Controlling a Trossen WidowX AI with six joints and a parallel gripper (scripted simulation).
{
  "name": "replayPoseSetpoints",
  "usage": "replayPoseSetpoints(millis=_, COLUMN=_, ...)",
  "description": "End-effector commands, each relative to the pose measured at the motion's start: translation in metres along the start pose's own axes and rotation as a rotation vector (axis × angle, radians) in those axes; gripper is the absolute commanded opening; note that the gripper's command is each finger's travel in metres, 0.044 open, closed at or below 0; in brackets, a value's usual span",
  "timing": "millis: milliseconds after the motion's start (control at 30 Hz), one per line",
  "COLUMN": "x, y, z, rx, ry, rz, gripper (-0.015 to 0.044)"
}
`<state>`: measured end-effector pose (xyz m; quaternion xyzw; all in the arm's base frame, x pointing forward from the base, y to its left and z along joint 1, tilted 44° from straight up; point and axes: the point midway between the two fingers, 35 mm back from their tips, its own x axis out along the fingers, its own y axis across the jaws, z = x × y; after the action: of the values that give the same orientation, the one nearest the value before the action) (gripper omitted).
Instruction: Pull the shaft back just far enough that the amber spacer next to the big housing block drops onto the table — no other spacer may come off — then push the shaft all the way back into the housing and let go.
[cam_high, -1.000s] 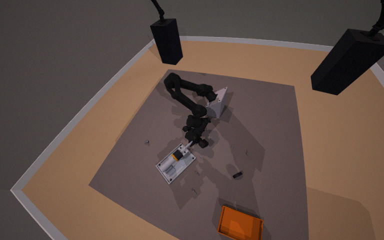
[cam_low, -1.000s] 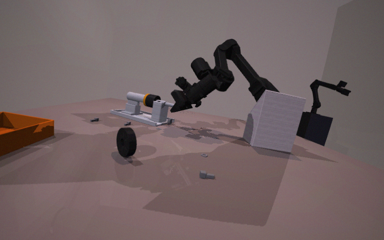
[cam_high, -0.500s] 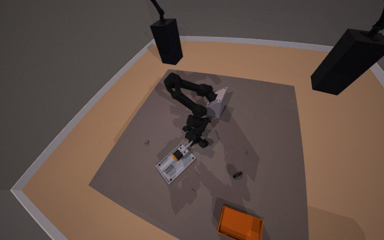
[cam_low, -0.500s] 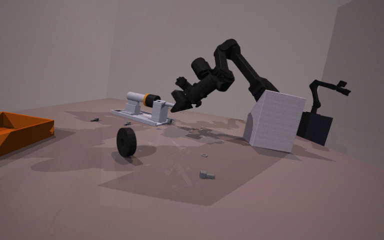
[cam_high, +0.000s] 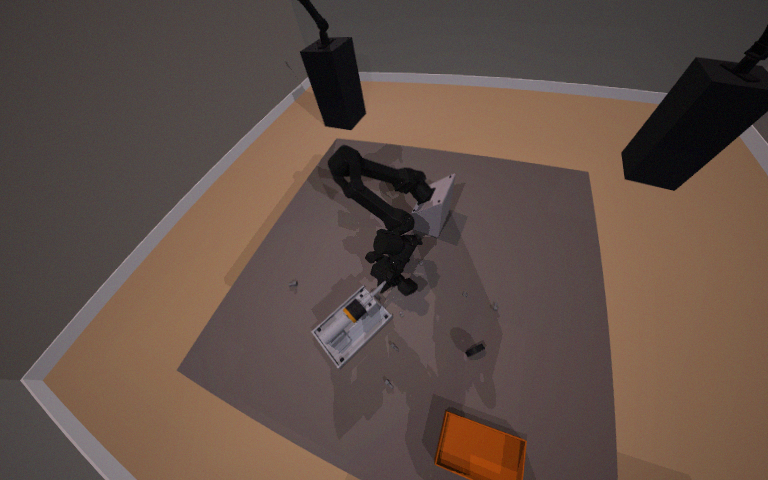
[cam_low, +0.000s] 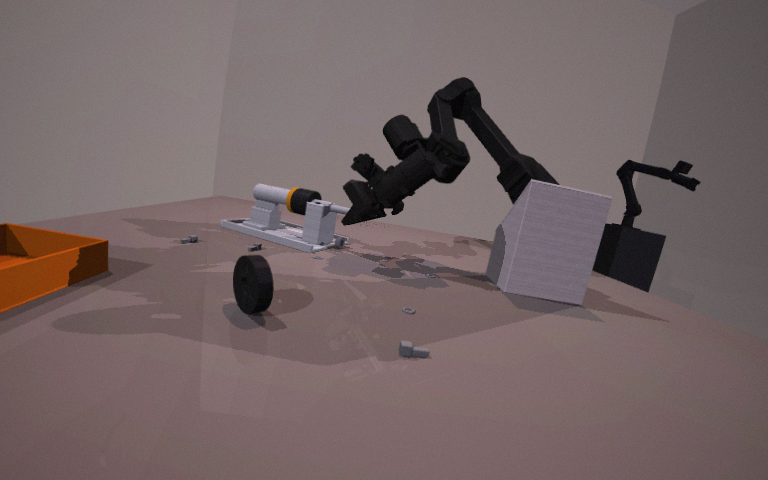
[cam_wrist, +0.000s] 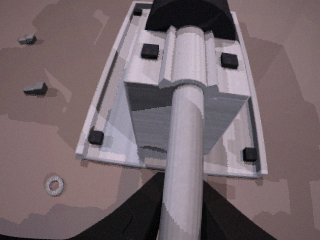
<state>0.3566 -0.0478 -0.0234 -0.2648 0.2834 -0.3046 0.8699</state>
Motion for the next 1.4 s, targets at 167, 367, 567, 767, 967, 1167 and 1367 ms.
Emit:
replayPoseSetpoints(millis=167, x=-0.0012, y=-0.0001, z=-0.0010, rx=0.002, ry=0.000, rz=-0.003, gripper=0.0000)
replayPoseSetpoints(millis=367, x=-0.0016, y=-0.0001, z=-0.0013, rx=0.002, ry=0.000, rz=-0.003, gripper=0.0000)
replayPoseSetpoints(millis=567, x=-0.0019, y=-0.0001, z=-0.0017, rx=0.002, ry=0.000, rz=-0.003, gripper=0.0000)
replayPoseSetpoints(millis=767, x=-0.0023, y=-0.0001, z=-0.0021, rx=0.002, ry=0.000, rz=-0.003, gripper=0.0000)
replayPoseSetpoints(millis=967, x=-0.0027, y=-0.0001, z=-0.0025, rx=0.002, ry=0.000, rz=-0.003, gripper=0.0000)
replayPoseSetpoints(millis=1167, x=-0.0031, y=-0.0001, z=-0.0029, rx=0.002, ry=0.001, rz=-0.003, gripper=0.0000)
replayPoseSetpoints(millis=1367, x=-0.0034, y=-0.0001, z=-0.0033, rx=0.002, ry=0.001, rz=-0.003, gripper=0.0000)
